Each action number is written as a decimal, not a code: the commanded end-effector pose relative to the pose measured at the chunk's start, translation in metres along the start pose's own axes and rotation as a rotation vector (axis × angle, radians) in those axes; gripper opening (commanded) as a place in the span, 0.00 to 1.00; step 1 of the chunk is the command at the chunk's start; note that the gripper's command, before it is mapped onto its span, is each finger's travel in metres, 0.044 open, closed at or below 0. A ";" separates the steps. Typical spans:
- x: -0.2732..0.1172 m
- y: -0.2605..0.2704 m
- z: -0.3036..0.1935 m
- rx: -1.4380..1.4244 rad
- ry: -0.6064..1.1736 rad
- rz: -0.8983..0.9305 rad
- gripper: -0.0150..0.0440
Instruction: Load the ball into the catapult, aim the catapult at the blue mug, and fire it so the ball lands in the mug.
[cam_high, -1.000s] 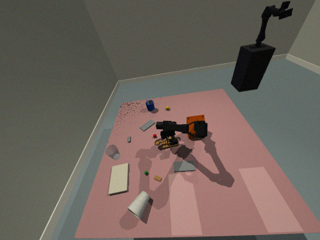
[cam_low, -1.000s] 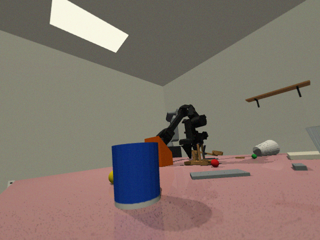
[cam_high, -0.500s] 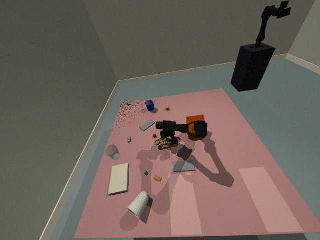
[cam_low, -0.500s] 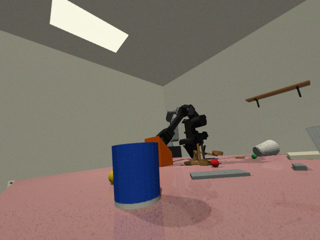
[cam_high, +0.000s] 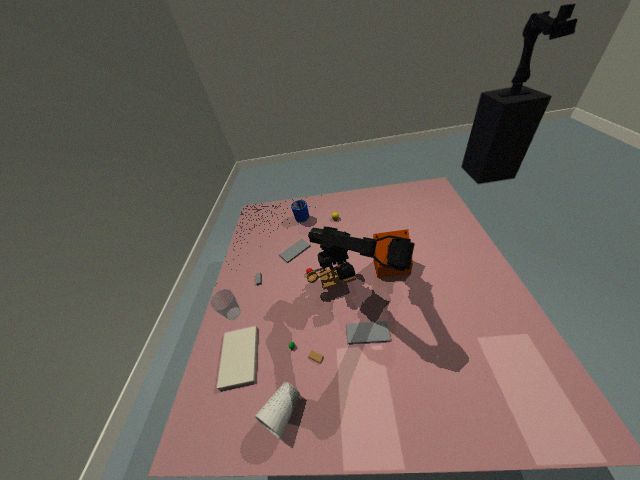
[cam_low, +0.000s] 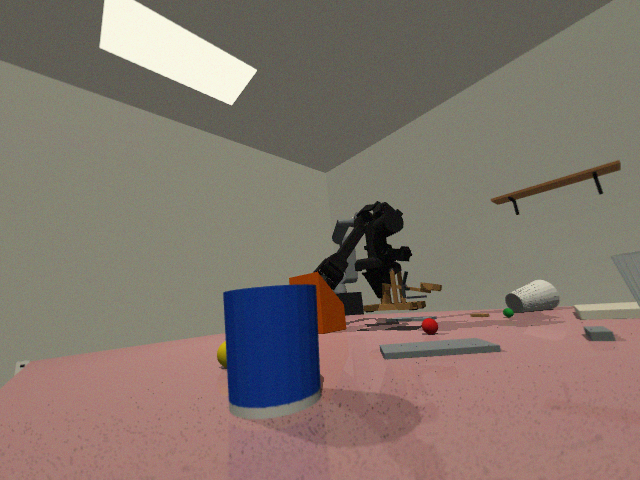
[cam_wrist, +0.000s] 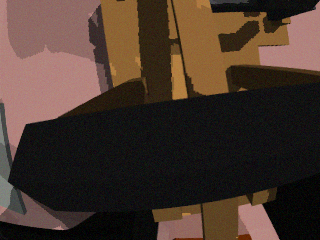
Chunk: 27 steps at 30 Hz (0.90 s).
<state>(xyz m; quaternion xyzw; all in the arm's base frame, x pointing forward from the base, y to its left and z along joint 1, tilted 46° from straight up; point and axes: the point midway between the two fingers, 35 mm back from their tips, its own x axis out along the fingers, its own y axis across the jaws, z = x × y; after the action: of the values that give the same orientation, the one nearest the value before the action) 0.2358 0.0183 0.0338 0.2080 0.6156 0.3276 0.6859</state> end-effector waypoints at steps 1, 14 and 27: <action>-0.013 -0.045 0.003 -0.097 -0.011 -0.034 0.25; -0.019 -0.190 -0.045 -0.473 0.009 -0.046 0.25; -0.004 -0.263 -0.092 -0.678 0.002 -0.020 0.25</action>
<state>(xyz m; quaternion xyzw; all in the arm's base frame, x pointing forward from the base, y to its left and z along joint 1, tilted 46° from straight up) 0.1963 -0.1658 -0.1507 -0.0164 0.4878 0.5012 0.7145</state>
